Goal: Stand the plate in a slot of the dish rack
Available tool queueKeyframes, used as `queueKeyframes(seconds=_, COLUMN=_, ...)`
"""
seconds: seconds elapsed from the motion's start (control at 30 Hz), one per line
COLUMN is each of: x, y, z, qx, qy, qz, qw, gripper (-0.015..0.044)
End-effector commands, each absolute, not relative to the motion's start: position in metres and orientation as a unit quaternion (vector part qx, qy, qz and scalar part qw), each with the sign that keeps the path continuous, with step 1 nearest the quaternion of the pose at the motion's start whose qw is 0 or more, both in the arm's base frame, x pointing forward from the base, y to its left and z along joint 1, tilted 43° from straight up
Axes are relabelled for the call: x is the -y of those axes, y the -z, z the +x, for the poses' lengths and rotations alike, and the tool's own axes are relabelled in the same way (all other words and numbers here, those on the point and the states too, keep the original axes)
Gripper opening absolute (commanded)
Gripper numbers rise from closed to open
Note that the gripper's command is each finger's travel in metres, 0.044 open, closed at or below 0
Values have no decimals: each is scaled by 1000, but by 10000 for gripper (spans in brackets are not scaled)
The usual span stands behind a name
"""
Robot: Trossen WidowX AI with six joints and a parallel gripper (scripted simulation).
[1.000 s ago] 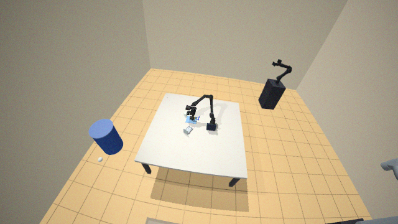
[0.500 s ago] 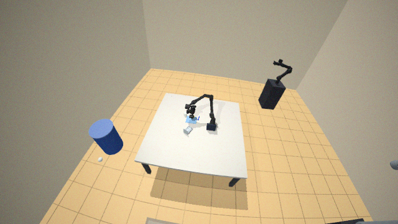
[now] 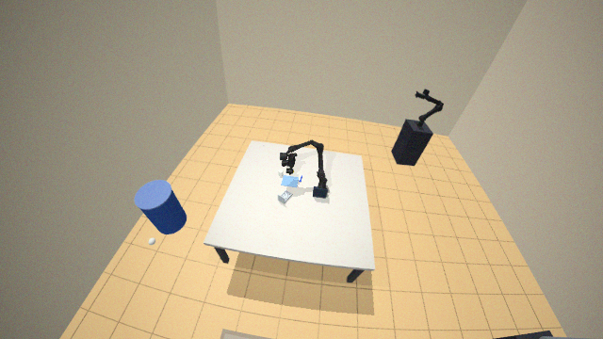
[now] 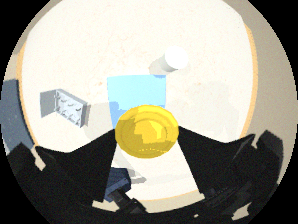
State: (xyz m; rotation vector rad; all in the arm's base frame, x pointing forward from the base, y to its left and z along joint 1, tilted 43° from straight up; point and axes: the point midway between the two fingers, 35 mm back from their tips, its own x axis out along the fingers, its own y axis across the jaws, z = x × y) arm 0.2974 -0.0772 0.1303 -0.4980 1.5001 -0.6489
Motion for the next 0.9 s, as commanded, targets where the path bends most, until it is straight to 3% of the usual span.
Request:
queueKeyframes(seconds=0.0, x=65, y=-142, z=301, qx=-660, qy=286, qz=-218, qw=660, gripper=0)
queueKeyframes(seconds=0.5, x=30, y=-182, z=301, qx=-659, qy=287, qz=-226, qw=658, gripper=0)
queueKeyframes(seconds=0.87, x=-39, y=-121, z=290, qx=-613, qy=383, qz=-114, qw=682, gripper=0)
